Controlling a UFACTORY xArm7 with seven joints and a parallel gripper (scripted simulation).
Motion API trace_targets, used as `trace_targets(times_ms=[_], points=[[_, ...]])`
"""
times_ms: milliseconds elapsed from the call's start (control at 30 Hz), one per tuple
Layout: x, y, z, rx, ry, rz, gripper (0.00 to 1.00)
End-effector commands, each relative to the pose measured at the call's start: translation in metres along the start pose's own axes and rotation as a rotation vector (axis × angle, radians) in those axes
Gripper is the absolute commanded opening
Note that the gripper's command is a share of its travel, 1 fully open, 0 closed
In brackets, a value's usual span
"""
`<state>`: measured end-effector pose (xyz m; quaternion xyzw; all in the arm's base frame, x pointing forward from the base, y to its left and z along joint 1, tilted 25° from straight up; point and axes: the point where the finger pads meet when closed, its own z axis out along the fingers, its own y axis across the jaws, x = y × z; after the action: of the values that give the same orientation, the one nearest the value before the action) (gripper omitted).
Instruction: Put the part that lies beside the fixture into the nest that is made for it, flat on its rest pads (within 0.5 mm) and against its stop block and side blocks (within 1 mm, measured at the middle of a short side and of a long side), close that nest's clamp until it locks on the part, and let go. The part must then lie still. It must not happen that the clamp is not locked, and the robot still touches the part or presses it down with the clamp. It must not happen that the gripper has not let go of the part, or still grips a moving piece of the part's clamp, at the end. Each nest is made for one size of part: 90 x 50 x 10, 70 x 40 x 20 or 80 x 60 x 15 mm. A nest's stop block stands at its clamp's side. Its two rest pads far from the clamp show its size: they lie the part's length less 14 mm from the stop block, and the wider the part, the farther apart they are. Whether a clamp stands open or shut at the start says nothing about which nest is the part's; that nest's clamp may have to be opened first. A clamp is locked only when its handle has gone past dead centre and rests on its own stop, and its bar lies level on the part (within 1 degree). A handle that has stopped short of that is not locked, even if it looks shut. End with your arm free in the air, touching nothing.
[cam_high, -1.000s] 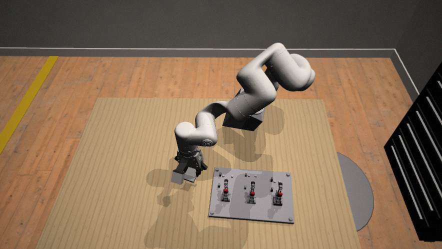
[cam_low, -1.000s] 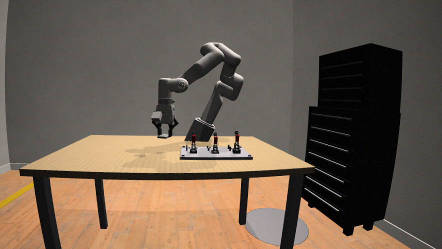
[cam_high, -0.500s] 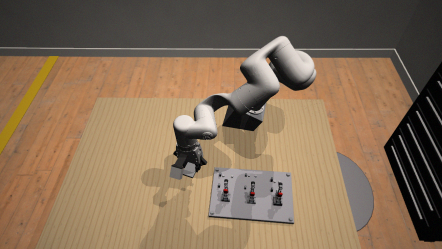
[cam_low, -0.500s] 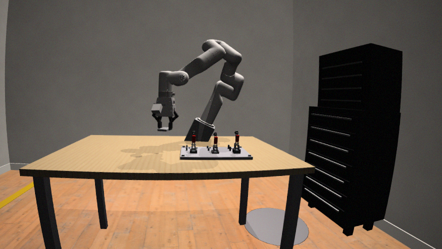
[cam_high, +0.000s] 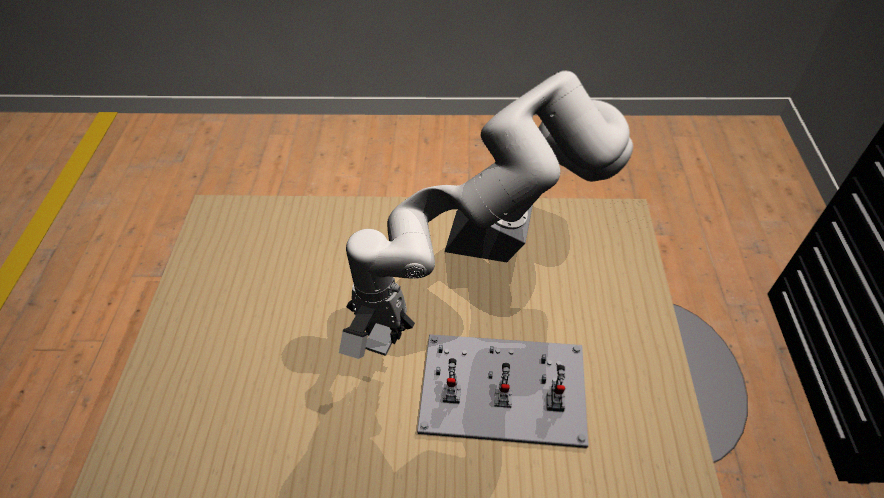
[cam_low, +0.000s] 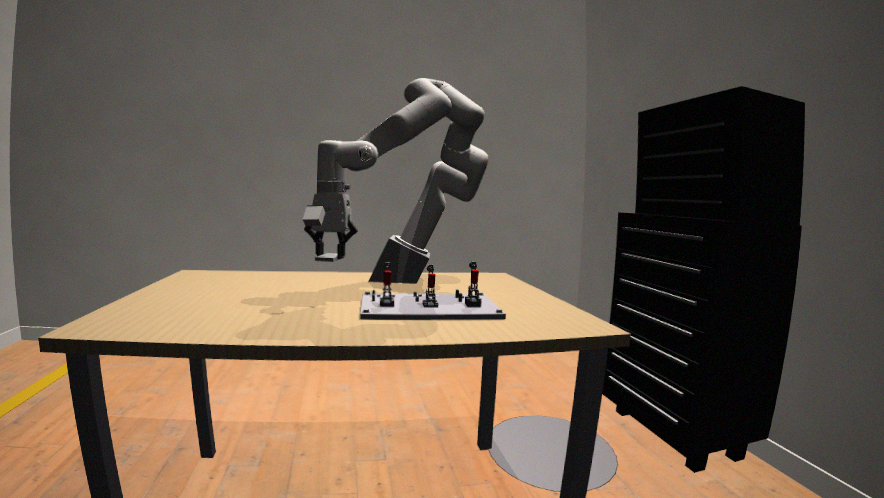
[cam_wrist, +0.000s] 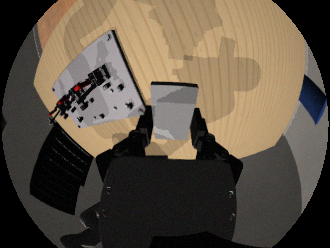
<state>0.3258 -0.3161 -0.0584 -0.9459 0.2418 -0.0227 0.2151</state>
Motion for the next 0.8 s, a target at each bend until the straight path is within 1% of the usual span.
trace_targets(times_ms=[0, 267, 533, 600, 767], points=[[0.0013, 0.0011, -0.0023, -0.003, 0.005, 0.000, 0.00], [0.0013, 0.0011, -0.0023, -0.003, 0.005, -0.016, 0.00], [0.0013, 0.0011, -0.0023, -0.003, 0.004, -0.186, 0.00], [0.0013, 0.0011, -0.0023, -0.003, 0.004, -0.186, 0.00], [0.0013, 0.0011, -0.0023, -0.003, 0.004, -0.266, 0.00]])
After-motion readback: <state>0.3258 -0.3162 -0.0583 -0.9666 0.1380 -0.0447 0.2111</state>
